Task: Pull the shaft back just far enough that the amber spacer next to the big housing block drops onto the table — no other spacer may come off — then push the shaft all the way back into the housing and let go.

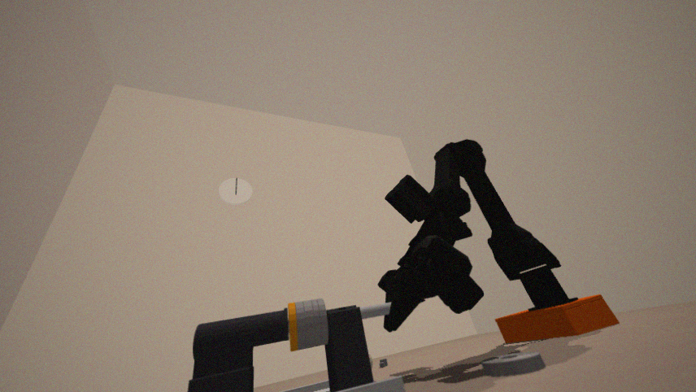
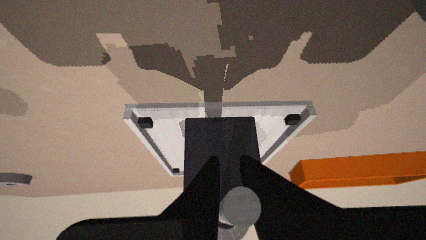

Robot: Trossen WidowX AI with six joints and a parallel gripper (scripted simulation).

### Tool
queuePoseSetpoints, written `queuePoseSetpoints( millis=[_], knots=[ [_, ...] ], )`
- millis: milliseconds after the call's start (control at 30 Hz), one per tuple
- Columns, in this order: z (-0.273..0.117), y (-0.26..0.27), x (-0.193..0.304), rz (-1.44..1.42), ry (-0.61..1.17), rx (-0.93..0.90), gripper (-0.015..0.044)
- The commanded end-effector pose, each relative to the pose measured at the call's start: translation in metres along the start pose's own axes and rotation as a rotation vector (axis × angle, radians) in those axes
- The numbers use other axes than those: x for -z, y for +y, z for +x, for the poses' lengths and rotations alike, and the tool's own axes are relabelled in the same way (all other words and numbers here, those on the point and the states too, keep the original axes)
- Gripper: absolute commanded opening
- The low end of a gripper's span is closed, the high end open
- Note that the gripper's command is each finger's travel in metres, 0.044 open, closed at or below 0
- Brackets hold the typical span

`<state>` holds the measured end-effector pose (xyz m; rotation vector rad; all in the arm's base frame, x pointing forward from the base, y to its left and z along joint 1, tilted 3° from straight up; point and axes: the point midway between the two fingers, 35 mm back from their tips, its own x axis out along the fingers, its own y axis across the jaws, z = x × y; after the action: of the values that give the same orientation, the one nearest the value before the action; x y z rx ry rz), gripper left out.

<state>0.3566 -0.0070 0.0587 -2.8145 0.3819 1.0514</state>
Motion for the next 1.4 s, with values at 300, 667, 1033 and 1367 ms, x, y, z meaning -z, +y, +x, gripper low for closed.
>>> queuePoseSetpoints(
  millis=[300, 667, 1033, 1367],
  knots=[
    [-0.0023, 0.0005, -0.0011, 0.004, 0.001, -0.001, 0.0000],
    [-0.0033, 0.0005, -0.0022, 0.004, 0.001, -0.001, 0.0000],
    [-0.0043, 0.0004, -0.0033, 0.004, 0.001, -0.001, 0.0000],
    [-0.0052, 0.0004, -0.0042, 0.004, 0.001, -0.001, 0.0000]
  ],
)
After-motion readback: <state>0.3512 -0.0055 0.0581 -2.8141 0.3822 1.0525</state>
